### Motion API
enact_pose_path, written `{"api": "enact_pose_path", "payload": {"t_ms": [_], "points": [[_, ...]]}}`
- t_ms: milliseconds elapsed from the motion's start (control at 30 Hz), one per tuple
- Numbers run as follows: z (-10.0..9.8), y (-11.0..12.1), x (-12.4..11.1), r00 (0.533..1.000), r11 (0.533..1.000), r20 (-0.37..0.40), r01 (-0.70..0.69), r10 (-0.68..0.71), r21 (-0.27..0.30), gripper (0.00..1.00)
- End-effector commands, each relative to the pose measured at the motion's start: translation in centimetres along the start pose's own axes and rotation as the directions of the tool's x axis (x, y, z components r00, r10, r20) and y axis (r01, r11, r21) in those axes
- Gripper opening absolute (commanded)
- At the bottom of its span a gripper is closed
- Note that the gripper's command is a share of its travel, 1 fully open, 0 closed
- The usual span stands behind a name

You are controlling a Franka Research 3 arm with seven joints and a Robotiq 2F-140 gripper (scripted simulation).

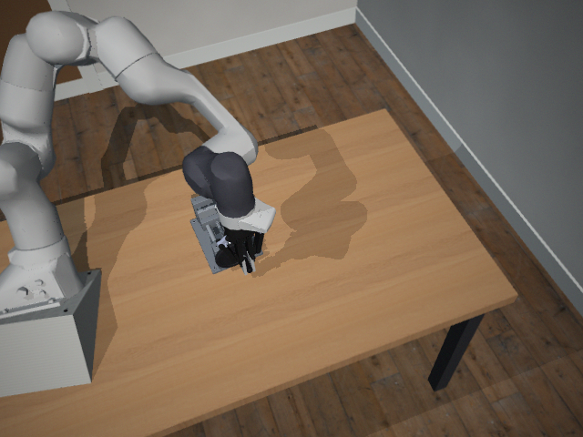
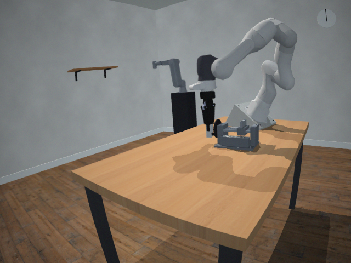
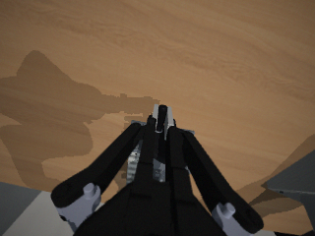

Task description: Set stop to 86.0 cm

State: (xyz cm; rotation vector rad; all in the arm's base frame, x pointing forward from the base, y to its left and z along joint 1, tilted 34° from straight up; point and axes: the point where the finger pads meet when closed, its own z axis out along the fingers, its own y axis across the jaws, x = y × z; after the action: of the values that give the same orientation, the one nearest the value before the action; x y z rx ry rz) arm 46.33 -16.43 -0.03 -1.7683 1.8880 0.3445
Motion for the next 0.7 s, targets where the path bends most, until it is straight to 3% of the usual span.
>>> {"api": "enact_pose_path", "payload": {"t_ms": [0, 667], "points": [[-1.2, -0.8, 0.0, 1.0, 1.0, -0.003, -0.006, 0.007, 0.004, 0.04], [-4.0, -0.5, 0.0, 1.0, 1.0, -0.003, -0.006, 0.007, 0.004, 0.04]]}}
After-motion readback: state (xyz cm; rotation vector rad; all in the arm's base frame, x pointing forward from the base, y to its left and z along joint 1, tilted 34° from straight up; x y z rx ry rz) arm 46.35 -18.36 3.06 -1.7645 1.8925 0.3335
